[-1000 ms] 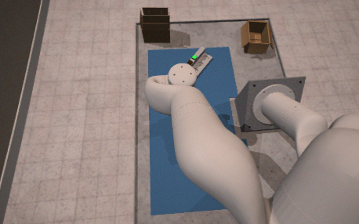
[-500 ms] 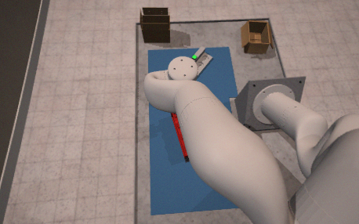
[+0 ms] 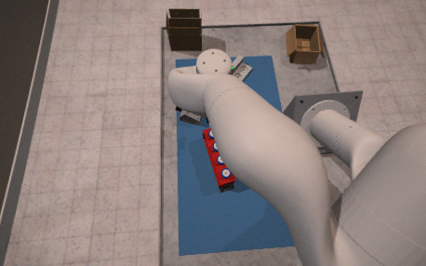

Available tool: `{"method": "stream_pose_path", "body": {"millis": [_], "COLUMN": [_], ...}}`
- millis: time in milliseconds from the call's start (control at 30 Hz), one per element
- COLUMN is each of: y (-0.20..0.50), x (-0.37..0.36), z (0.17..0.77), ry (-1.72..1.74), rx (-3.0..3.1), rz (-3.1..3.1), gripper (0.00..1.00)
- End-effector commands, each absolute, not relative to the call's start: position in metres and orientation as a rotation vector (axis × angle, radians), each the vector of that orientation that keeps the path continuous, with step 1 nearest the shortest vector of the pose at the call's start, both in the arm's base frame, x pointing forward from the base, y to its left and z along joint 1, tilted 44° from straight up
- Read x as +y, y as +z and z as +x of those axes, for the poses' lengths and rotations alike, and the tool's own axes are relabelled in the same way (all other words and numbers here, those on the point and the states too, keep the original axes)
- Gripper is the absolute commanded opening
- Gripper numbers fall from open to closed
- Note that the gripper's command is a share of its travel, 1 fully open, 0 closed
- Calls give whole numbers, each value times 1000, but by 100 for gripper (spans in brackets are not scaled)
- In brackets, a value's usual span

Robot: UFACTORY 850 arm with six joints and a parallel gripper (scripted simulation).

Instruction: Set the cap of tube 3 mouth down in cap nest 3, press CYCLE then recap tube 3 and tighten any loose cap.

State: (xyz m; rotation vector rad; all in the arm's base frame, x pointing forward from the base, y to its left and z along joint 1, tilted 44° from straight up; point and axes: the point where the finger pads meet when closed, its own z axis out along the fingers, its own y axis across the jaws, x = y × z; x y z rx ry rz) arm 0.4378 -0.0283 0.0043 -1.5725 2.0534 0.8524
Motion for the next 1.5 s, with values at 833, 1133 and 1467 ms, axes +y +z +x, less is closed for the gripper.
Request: {"method": "stream_pose_path", "body": {"millis": [833, 1133, 1467], "y": [-118, -120, -131], "x": [-76, -74, -64], "z": [471, 471, 470], "ry": [876, 876, 876], "rx": [2078, 2078, 2078], "rz": [-1559, -1559, -1559], "gripper": [0, 0, 0]}}
